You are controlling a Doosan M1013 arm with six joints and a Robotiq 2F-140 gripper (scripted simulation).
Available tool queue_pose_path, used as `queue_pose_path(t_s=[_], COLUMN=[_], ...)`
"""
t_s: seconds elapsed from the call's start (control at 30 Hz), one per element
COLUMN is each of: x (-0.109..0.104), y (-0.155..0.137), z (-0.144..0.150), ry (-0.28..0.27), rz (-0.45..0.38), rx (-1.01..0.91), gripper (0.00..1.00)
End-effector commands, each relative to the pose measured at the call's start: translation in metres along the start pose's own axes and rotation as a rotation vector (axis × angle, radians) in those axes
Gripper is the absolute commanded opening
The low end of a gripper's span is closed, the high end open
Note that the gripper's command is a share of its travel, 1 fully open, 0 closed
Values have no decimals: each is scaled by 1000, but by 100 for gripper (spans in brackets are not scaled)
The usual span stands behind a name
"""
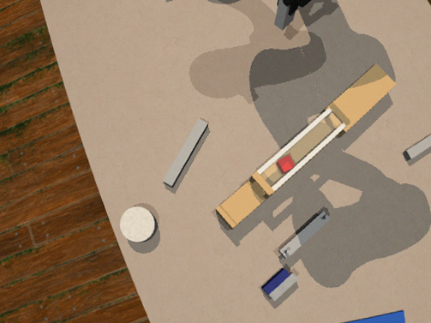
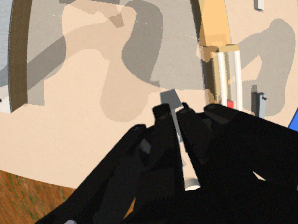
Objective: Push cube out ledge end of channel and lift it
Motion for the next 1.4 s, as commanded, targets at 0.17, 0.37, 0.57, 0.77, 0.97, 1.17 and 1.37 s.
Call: queue_pose_path(t_s=[0.17, 0.37, 0.57, 0.77, 0.97, 1.17, 1.37], x=[83, 124, 144, 144, 144, 144, 144], y=[-132, -186, -211, -211, -211, -211, -211], z=[-8, -28, -40, -40, -40, -40, -40], ry=[39, 50, 54, 54, 54, 54, 54], rz=[52, 75, 85, 85, 85, 85, 85], rx=[-164, -228, -256, -256, -256, -256, -256], gripper=[0, 0, 0, 0, 0, 0, 0])
Point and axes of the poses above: the point where the finger pads meet when closed, its own x axis out along the fingers, its own z axis across the jaws, y = z × x, the point moved 8 cm from there along -x, back along the fingers, and after that the axes turned 6 degrees about -x, right-handed, at the moved point
